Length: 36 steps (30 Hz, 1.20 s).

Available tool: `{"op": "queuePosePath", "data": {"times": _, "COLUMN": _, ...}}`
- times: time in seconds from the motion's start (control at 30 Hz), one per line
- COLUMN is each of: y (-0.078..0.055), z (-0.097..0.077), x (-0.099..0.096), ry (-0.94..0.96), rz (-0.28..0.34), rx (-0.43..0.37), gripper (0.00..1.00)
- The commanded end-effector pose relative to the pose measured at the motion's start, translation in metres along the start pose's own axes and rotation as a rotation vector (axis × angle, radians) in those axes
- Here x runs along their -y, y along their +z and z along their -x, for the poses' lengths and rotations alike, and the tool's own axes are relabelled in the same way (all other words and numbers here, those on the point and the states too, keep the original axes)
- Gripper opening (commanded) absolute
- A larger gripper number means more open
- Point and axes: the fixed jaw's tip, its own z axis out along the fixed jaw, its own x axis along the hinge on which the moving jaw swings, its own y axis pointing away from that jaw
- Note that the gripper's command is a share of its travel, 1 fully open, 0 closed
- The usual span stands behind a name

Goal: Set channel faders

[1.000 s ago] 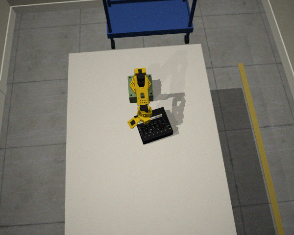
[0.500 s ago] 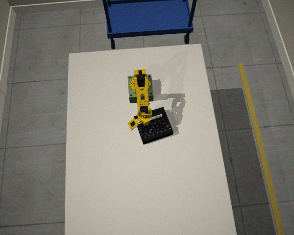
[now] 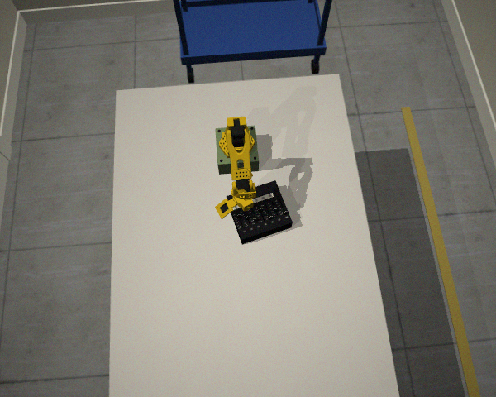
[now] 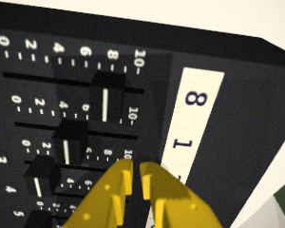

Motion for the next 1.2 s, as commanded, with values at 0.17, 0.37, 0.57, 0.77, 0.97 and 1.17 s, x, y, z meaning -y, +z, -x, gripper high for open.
{"op": "queuePosePath", "data": {"times": 0.17, "y": 0.0023, "z": -0.0018, "x": 0.0023, "ry": 0.006, "rz": 0.002, "rx": 0.0, "gripper": 0.0}}
{"op": "queuePosePath", "data": {"times": 0.37, "y": -0.0001, "z": -0.0018, "x": 0.0006, "ry": 0.003, "rz": 0.002, "rx": 0.0, "gripper": 0.0}}
{"op": "queuePosePath", "data": {"times": 0.57, "y": -0.0031, "z": -0.0019, "x": -0.0014, "ry": -0.001, "rz": 0.002, "rx": 0.0, "gripper": 0.0}}
{"op": "queuePosePath", "data": {"times": 0.77, "y": -0.0032, "z": -0.0019, "x": -0.0015, "ry": -0.001, "rz": 0.002, "rx": 0.0, "gripper": 0.0}}
{"op": "queuePosePath", "data": {"times": 0.97, "y": -0.0049, "z": -0.002, "x": -0.0029, "ry": -0.004, "rz": 0.002, "rx": -0.001, "gripper": 0.0}}
{"op": "queuePosePath", "data": {"times": 1.17, "y": -0.0063, "z": -0.0022, "x": -0.0041, "ry": -0.007, "rz": 0.002, "rx": -0.001, "gripper": 0.0}}
